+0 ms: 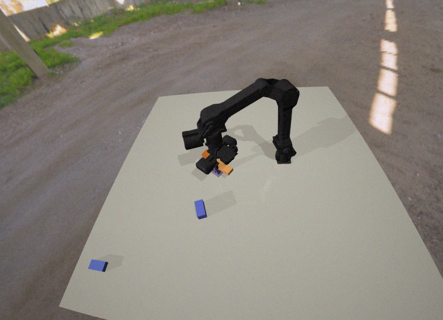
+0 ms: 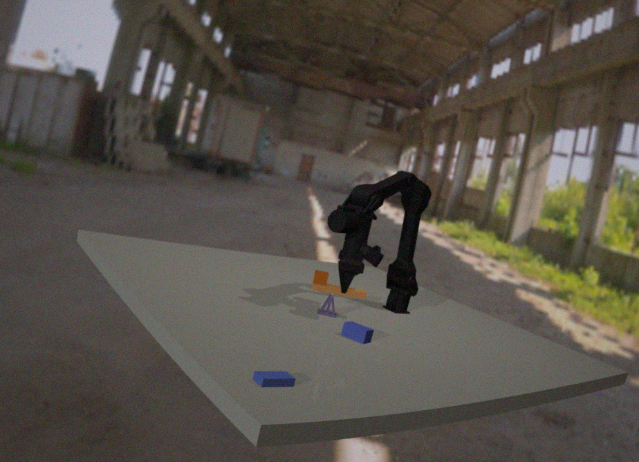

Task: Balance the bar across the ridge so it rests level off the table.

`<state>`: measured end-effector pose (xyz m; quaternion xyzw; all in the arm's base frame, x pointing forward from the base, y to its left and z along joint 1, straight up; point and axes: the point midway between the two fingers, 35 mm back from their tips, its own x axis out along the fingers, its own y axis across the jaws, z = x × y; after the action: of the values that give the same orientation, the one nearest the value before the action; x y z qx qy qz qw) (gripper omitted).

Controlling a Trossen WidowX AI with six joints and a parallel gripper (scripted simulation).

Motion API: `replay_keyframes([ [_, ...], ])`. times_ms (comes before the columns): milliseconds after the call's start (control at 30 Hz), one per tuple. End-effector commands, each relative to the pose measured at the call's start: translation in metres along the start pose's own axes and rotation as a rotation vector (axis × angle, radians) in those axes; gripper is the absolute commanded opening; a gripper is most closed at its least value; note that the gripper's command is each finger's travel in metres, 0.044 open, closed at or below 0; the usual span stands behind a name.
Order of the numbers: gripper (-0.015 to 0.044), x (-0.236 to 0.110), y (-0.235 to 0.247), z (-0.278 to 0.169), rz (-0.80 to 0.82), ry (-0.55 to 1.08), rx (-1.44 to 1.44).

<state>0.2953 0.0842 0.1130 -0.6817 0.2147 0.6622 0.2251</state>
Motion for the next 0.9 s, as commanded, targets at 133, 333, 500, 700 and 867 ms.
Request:
replay_keyframes([
  [133,0.0000,0.0011,-0.0003,0.0002,-0.003,-0.002,-0.005],
  [333,0.0000,0.0016,-0.0003,0.0003,-0.002,-0.002,-0.005],
  [500,0.0000,0.0020,-0.0002,0.0004,-0.002,-0.002,-0.005],
  [700,0.0000,0.0026,-0.0001,0.0004,-0.002,-0.002,-0.005],
  [867,0.0000,0.0030,-0.0001,0.0005,-0.002,-0.002,-0.005],
])
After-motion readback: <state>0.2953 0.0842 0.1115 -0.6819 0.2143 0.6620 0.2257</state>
